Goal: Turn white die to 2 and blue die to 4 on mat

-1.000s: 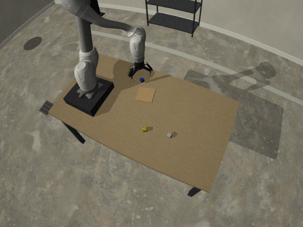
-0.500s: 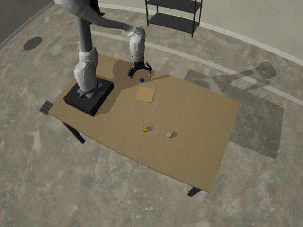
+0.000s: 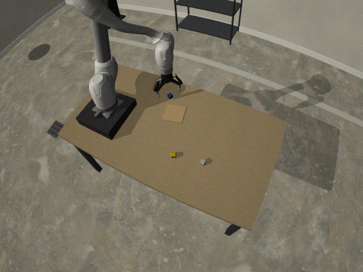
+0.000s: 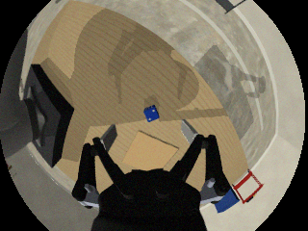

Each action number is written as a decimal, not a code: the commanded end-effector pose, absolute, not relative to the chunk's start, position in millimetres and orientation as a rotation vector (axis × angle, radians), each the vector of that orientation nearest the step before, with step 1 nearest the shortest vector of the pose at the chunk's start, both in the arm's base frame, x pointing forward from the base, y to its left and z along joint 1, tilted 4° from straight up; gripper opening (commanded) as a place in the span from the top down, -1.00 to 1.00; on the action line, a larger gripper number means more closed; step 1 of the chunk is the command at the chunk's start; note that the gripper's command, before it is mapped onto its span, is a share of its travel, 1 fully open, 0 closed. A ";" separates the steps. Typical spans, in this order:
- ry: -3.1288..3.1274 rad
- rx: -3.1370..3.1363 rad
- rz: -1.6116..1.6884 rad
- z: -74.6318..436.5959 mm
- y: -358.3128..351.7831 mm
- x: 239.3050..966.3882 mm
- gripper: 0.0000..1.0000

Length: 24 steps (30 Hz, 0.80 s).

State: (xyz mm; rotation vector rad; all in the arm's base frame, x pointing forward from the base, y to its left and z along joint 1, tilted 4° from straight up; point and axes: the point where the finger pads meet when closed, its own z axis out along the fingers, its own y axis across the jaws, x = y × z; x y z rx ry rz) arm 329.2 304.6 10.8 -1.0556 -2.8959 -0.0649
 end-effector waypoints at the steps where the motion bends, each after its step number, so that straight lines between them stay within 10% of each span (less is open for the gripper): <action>1: -2.892 -1.062 -0.072 11.4 306.2 327.0 -1.00; 24: -2.892 -1.062 -0.072 14.1 306.1 327.1 -1.00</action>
